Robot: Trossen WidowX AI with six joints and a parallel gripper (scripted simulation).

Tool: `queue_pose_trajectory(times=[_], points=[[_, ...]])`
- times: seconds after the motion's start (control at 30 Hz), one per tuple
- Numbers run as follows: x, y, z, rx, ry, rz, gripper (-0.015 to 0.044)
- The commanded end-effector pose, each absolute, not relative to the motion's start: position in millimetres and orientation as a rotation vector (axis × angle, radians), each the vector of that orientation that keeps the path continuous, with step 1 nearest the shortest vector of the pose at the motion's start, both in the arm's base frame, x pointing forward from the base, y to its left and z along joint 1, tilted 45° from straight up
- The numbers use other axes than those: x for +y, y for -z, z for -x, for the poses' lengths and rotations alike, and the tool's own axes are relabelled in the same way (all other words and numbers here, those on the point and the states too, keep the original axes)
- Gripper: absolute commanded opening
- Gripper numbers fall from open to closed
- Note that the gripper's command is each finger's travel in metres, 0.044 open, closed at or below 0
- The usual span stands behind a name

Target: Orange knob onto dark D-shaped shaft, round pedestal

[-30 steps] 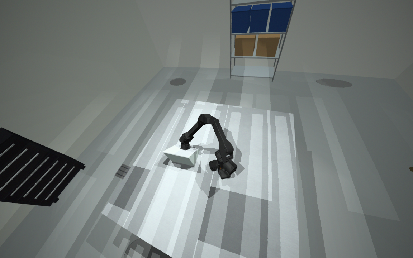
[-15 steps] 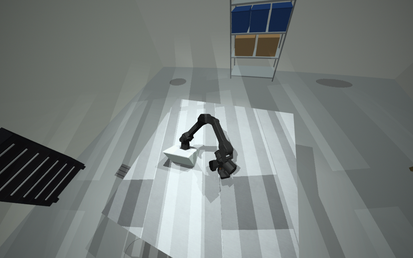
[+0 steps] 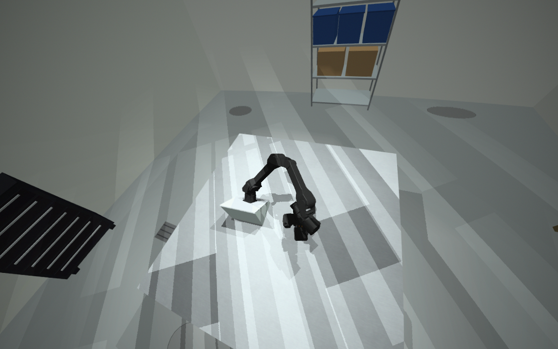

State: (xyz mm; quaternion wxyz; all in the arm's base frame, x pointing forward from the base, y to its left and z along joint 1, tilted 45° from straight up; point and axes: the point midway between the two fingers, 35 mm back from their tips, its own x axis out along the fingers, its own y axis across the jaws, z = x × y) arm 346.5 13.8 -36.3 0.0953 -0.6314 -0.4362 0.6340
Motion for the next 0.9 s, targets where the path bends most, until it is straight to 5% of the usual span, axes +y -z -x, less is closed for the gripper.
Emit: queue_pose_trajectory(times=[0.0,0.87], points=[[12.2,33.0,-349.7,-1.268,-1.875,1.877,0.0000],[8.2,37.8,-346.5,-1.268,-1.876,1.877,0.0000]])
